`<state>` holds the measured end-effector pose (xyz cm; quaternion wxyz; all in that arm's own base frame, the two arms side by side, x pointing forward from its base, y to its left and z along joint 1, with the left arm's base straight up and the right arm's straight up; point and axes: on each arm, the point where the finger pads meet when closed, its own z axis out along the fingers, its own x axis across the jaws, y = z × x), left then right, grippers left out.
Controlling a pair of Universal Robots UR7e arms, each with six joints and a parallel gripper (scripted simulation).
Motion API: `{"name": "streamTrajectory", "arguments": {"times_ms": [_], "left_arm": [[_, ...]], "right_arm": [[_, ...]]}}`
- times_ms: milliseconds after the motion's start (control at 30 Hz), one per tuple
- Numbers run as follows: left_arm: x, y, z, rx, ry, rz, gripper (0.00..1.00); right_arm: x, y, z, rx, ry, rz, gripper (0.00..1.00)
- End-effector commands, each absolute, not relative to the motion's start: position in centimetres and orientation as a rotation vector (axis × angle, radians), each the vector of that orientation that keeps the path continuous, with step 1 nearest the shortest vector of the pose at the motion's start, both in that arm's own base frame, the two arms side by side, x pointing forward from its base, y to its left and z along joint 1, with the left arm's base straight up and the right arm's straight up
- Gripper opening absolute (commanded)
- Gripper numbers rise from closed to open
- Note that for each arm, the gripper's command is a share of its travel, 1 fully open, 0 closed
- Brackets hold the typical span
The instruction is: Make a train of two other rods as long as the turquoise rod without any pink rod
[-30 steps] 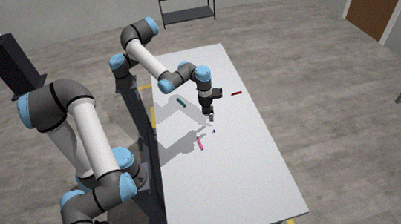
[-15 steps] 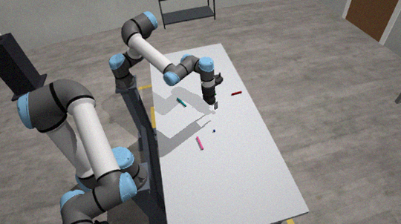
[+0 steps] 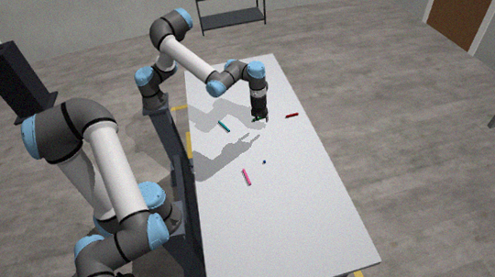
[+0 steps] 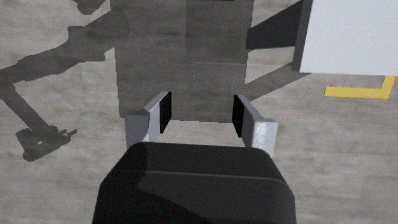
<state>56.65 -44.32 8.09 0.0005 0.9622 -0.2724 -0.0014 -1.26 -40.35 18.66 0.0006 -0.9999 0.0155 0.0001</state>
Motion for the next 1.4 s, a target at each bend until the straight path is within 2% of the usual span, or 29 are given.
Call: {"name": "streamTrajectory", "arguments": {"times_ms": [0, 533, 1367], "left_arm": [[56.7, -43.5, 8.2, 3.055, -0.725, 0.003, 1.0], [56.9, -39.3, 8.1, 3.137, -0.139, 0.003, 1.0], [56.9, -38.8, 8.1, 3.139, -0.059, 0.003, 1.0]], "right_arm": [[-1.2, -40.4, 18.7, -3.141, 0.049, 0.0, 1.0], [-1.2, -40.4, 18.7, -3.141, 0.049, 0.0, 1.0], [-1.2, -40.4, 18.7, -3.141, 0.049, 0.0, 1.0]]}}
